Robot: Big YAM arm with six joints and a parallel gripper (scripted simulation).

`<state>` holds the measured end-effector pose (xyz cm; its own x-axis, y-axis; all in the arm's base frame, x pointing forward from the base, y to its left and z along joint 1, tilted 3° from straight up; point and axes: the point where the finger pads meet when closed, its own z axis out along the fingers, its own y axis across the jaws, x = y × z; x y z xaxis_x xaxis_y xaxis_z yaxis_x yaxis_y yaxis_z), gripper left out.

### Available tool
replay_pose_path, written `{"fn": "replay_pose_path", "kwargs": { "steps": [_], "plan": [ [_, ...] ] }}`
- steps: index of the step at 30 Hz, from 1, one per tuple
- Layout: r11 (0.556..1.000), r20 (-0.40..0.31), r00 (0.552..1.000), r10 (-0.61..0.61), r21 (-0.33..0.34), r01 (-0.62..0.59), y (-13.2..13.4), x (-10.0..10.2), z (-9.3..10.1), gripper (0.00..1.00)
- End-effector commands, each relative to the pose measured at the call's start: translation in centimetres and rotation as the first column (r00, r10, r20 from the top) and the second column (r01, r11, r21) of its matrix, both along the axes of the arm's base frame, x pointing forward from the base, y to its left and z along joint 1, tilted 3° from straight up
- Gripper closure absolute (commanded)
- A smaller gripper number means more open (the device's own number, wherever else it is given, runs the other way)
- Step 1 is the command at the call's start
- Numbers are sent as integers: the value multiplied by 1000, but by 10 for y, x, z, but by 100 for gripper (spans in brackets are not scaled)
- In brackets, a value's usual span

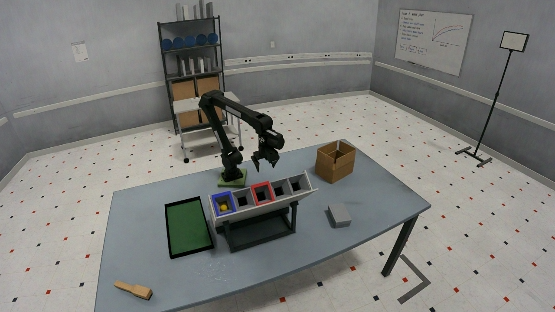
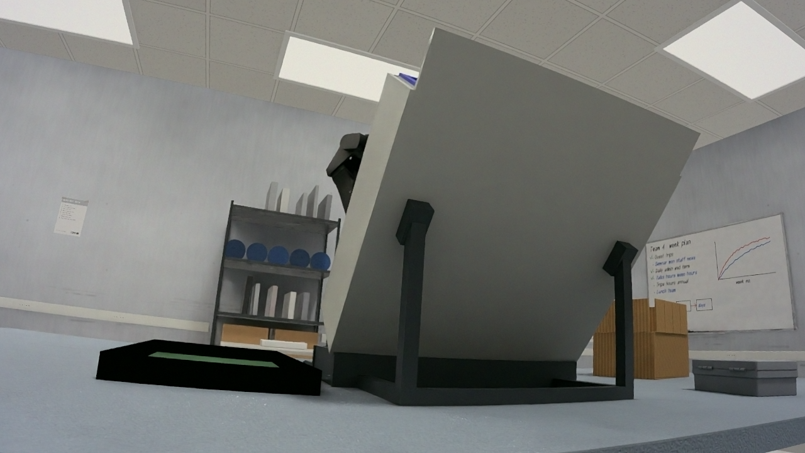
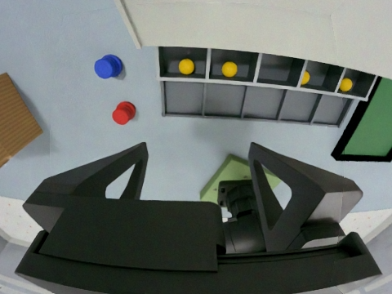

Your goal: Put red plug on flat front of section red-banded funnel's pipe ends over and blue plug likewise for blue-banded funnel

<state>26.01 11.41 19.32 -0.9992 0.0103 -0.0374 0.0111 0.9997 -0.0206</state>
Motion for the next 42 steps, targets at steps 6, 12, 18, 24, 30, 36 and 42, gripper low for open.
{"fn": "replay_pose_path", "kwargs": {
  "steps": [6,12,18,24,30,36,42],
  "plan": [
    [999,19,999,-47,7,47,7,4,-3,13],
    [999,17,999,-47,9,46,12,4,-6,13],
    [999,23,999,-43,12,43,53,-10,-26,13],
    [999,30,999,-38,16,38,102,-26,-49,13],
    [999,35,999,-35,18,35,134,-38,-65,13],
    [999,26,999,-40,17,39,138,-39,-67,13],
    [999,18,999,-44,16,44,142,-41,-70,13]
  ]
}}
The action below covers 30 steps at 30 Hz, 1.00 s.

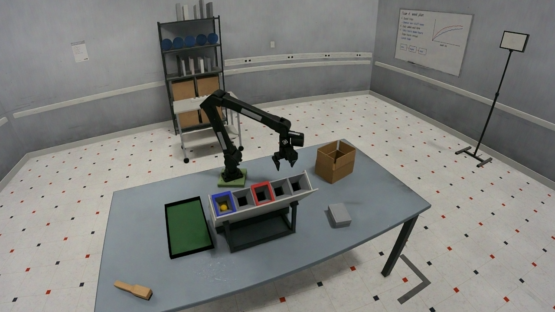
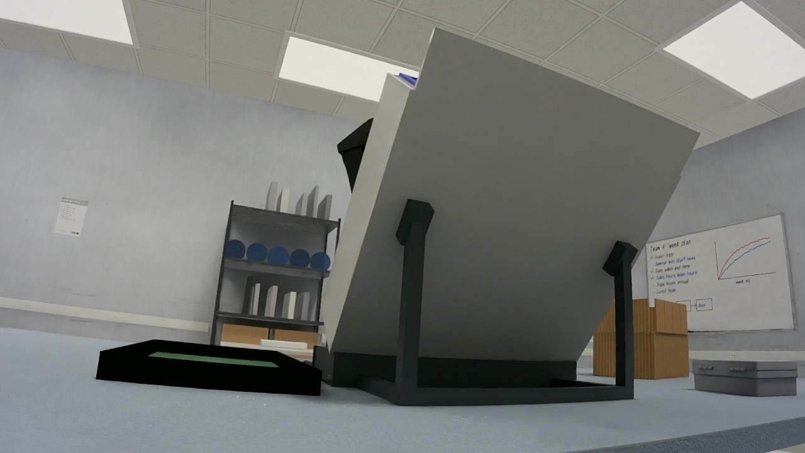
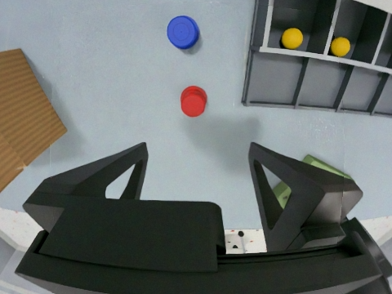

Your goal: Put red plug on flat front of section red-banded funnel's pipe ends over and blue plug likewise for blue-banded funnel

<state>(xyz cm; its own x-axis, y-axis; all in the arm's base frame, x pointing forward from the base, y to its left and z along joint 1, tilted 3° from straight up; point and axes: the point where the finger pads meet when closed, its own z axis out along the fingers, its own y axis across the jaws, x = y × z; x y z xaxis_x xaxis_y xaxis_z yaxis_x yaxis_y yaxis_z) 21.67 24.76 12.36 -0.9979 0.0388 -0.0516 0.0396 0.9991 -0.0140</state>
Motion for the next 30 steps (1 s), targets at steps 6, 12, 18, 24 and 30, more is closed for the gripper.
{"fn": "replay_pose_path", "kwargs": {
  "steps": [6,12,18,24,30],
  "plan": [
    [1000,1,1000,-17,9,17,10,2,-1,13],
    [1000,4,1000,-13,10,13,10,1,-1,13],
    [1000,7,1000,-9,10,9,11,1,-1,13],
    [1000,7,1000,-9,10,9,11,2,-13,13],
    [1000,3,1000,-13,10,13,10,3,-50,13]
  ]
}}
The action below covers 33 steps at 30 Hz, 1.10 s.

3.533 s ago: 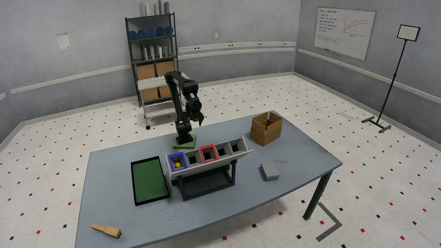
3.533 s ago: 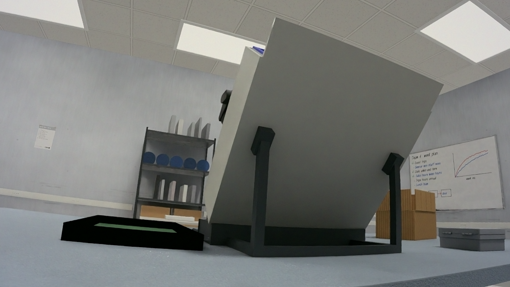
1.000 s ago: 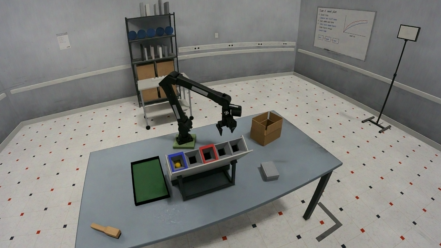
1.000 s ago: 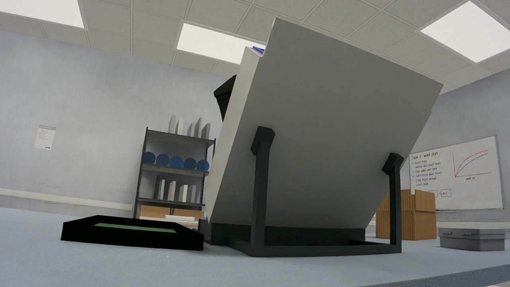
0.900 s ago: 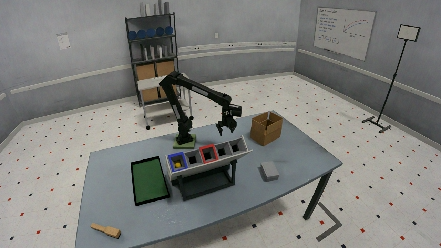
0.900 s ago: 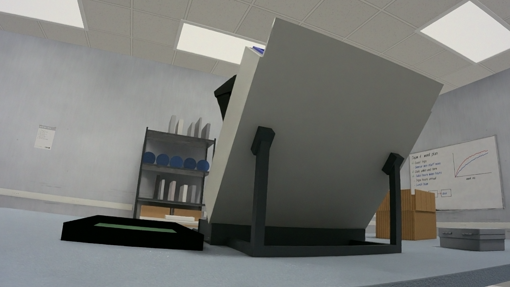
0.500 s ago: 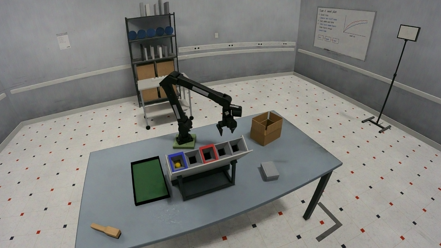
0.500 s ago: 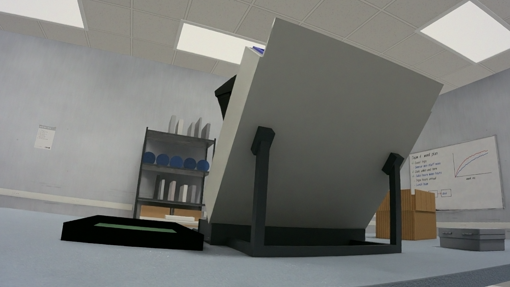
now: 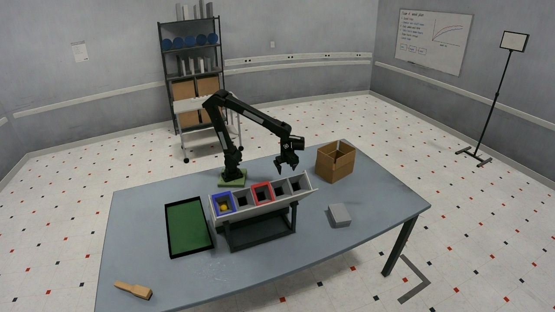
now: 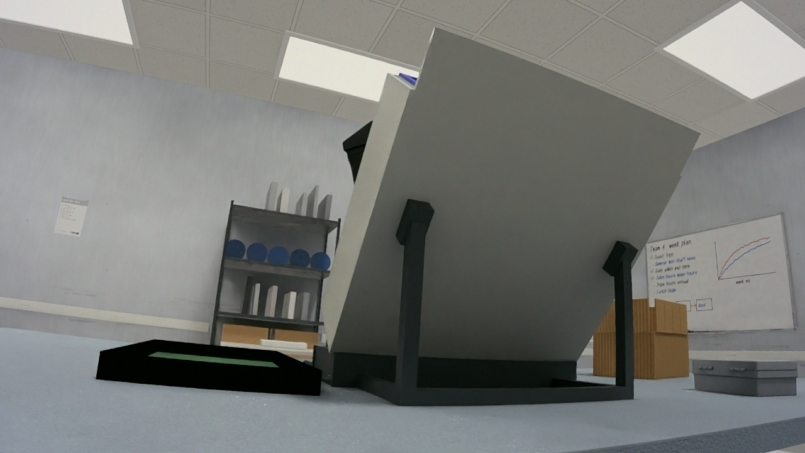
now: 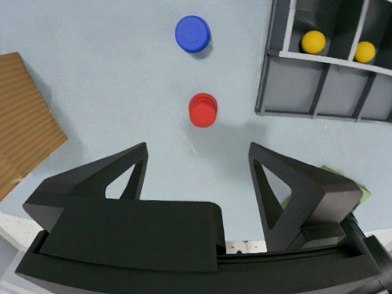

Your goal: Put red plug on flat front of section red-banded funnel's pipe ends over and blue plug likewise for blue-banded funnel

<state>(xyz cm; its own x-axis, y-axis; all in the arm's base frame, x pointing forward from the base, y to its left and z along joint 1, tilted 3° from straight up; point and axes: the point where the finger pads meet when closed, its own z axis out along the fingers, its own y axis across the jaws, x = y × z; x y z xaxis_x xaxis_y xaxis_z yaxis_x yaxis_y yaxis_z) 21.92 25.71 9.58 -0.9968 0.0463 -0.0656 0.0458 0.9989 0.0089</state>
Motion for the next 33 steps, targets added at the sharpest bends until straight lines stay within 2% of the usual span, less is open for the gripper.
{"fn": "replay_pose_path", "kwargs": {
  "steps": [1,7,26,33],
  "plan": [
    [1000,-13,1000,-8,-12,8,1,1,-28,13],
    [1000,-16,1000,-12,-12,12,1,3,-65,13],
    [1000,-15,1000,-11,-11,11,1,3,-65,13],
    [1000,-14,1000,-7,-12,7,0,4,-76,13]
  ]
}}
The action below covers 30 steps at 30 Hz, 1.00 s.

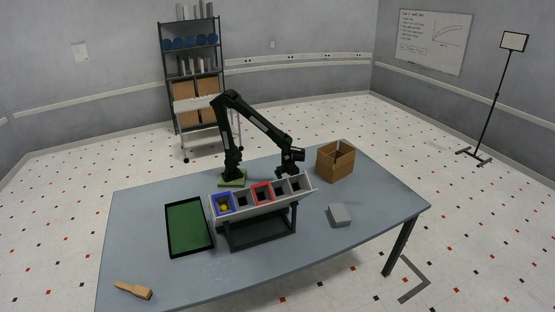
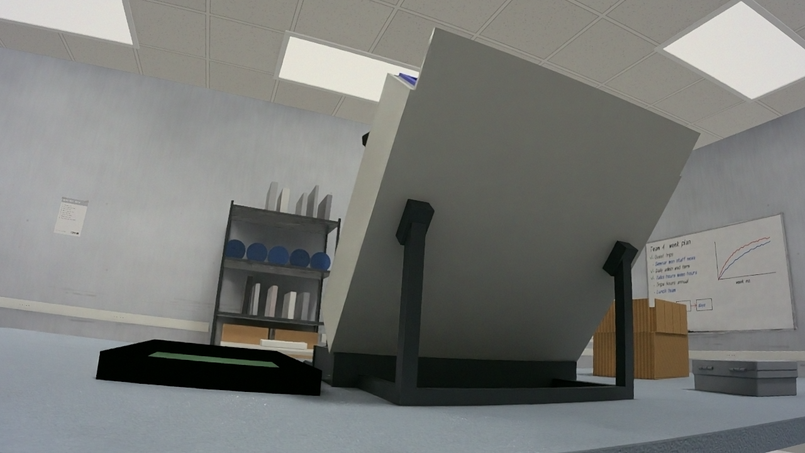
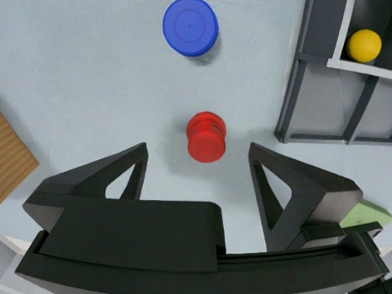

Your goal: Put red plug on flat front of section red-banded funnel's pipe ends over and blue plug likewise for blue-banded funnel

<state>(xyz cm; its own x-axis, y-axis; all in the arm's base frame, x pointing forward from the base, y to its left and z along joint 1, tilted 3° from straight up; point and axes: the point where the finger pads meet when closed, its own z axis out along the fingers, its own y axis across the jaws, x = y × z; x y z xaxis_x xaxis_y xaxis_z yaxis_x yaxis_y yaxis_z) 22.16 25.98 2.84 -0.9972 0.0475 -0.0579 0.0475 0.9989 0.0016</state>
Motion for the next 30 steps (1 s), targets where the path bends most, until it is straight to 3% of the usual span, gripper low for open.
{"fn": "replay_pose_path", "kwargs": {
  "steps": [1,8,30],
  "plan": [
    [1000,-5,1000,-5,-5,5,-2,1,-11,13],
    [1000,-4,1000,0,-6,0,-2,2,-22,13],
    [1000,10,1000,-2,11,2,-6,0,-31,13]
  ]
}}
